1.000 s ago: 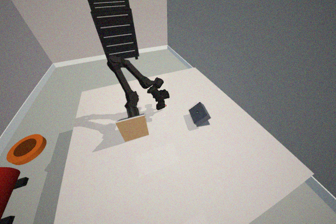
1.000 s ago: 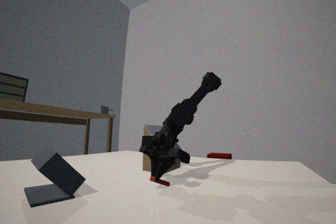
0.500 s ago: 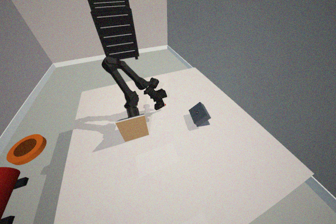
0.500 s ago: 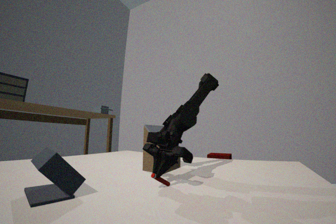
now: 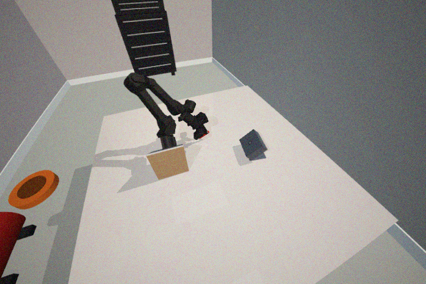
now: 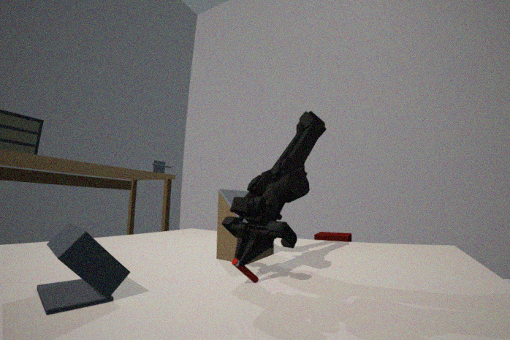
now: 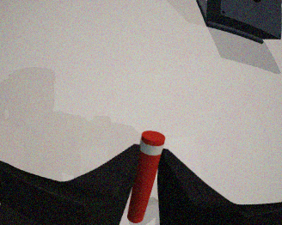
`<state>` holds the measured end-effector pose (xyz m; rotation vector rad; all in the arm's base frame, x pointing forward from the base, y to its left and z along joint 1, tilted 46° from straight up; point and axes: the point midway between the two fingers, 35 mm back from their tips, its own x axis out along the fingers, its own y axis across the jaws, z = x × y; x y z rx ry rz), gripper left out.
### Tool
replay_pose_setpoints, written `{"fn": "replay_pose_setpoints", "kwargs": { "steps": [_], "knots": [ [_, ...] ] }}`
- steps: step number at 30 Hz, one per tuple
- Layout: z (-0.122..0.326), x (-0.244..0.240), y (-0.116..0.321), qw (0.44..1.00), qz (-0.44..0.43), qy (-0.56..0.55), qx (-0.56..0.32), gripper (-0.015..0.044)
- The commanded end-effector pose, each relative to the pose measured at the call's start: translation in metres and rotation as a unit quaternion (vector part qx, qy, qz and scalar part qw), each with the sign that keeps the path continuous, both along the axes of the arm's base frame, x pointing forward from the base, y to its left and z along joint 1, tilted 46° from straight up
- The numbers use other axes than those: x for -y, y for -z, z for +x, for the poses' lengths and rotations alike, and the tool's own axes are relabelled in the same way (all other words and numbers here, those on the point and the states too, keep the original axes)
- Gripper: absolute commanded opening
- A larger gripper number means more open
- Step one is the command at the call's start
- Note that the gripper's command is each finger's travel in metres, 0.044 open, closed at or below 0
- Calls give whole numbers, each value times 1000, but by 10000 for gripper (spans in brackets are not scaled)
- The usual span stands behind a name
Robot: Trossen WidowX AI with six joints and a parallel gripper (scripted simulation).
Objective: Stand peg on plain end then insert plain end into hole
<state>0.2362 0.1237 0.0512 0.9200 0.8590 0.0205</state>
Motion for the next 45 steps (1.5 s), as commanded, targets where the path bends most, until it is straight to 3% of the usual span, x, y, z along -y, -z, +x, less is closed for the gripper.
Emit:
{"fn": "replay_pose_setpoints", "kwargs": {
  "steps": [1,45],
  "knots": [
    [-4,1,-1,1000,-3,16,14,49],
    [-32,-4,-9,978,-65,150,130,49]
  ]
}}
